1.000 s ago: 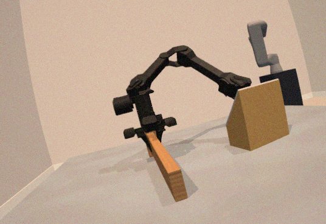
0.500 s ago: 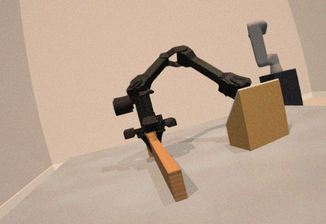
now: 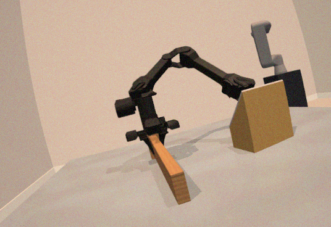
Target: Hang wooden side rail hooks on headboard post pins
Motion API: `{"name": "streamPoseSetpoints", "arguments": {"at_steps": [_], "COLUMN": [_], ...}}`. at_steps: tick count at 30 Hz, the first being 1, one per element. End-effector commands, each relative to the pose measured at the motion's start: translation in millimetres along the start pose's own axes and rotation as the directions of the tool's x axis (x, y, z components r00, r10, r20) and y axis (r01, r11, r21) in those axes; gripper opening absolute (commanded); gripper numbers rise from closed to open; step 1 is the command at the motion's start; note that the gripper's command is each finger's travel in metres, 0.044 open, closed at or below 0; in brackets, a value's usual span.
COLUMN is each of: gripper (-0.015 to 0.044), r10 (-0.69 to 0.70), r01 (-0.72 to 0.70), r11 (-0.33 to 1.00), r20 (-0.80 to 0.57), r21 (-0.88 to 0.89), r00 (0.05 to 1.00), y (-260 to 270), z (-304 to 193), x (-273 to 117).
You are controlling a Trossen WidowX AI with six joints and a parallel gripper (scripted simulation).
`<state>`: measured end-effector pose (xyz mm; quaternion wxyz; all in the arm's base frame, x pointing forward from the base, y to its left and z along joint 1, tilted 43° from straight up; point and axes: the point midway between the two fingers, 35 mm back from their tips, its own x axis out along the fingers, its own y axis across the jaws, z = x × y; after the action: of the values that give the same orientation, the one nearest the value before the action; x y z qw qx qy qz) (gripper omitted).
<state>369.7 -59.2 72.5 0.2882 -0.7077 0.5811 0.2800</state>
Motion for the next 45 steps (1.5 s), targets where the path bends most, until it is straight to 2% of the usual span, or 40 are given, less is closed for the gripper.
{"name": "streamPoseSetpoints", "arguments": {"at_steps": [1,45], "gripper": [0.0,0.0], "r10": [-0.005,-0.005], "r01": [0.005,0.005], "r11": [1.0,1.0], "r20": [-0.005,-0.006], "r21": [0.0,0.0], "r00": [1.0,1.0], "y": [-1.1,-1.1], "z": [-0.7,-0.8], "x": [-0.2,7.1]}}
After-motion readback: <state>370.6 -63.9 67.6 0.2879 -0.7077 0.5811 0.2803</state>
